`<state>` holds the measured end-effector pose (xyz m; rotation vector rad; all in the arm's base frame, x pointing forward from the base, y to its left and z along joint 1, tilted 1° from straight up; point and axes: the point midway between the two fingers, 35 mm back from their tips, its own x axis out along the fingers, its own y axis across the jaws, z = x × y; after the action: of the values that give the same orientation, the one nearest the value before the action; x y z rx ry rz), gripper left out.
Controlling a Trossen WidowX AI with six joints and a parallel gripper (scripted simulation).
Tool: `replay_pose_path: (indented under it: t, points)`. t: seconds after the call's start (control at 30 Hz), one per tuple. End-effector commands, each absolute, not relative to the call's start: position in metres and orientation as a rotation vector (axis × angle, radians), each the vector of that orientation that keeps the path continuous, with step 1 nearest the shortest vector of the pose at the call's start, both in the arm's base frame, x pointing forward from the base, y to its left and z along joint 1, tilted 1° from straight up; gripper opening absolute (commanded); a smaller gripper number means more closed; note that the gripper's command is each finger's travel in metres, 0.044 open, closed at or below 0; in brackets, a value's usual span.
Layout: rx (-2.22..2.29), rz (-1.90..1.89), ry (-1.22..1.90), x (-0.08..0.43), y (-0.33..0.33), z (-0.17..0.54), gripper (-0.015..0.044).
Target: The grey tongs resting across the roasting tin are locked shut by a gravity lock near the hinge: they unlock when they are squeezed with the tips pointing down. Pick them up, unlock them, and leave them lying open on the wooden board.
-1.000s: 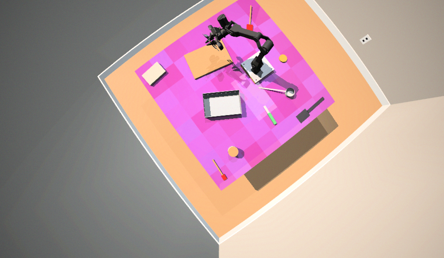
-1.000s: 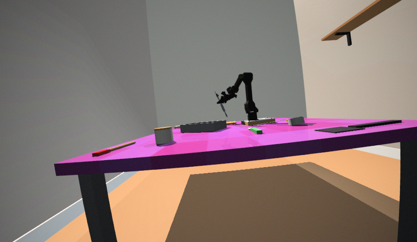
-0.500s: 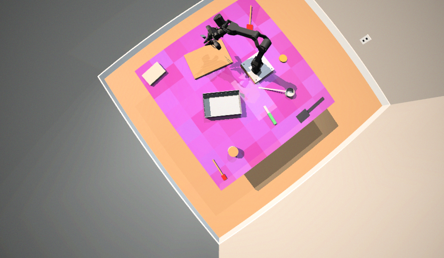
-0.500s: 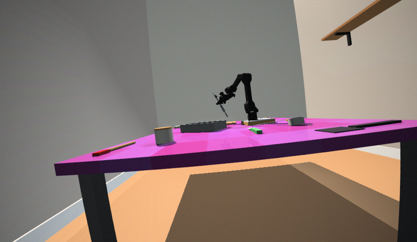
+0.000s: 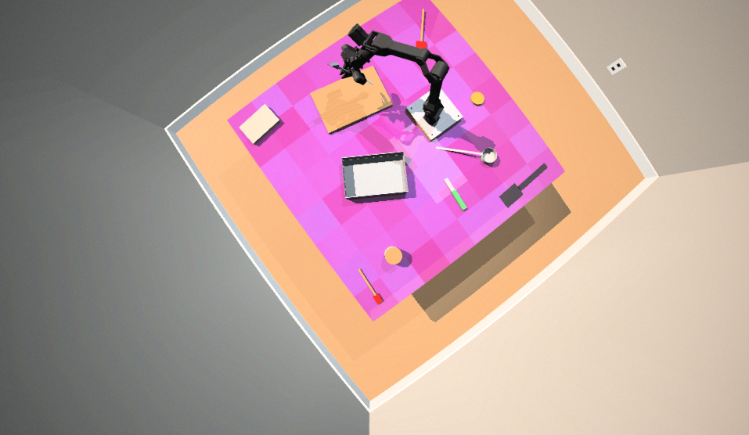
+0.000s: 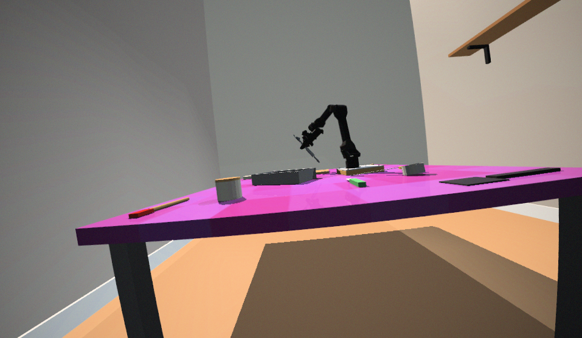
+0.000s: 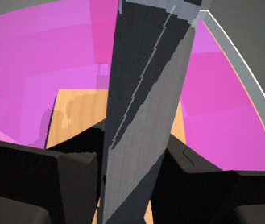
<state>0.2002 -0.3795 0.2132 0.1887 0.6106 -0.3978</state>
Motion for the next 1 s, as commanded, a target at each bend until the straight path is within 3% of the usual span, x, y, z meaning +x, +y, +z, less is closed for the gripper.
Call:
replay_pose_path:
  t: [0.0,0.97]
  points:
    - [0.196,-0.4,0.663,0.204,-0.383,0.212,-0.015]
    - [0.272,-0.364,1.136,0.215,-0.379,0.185,-0.015]
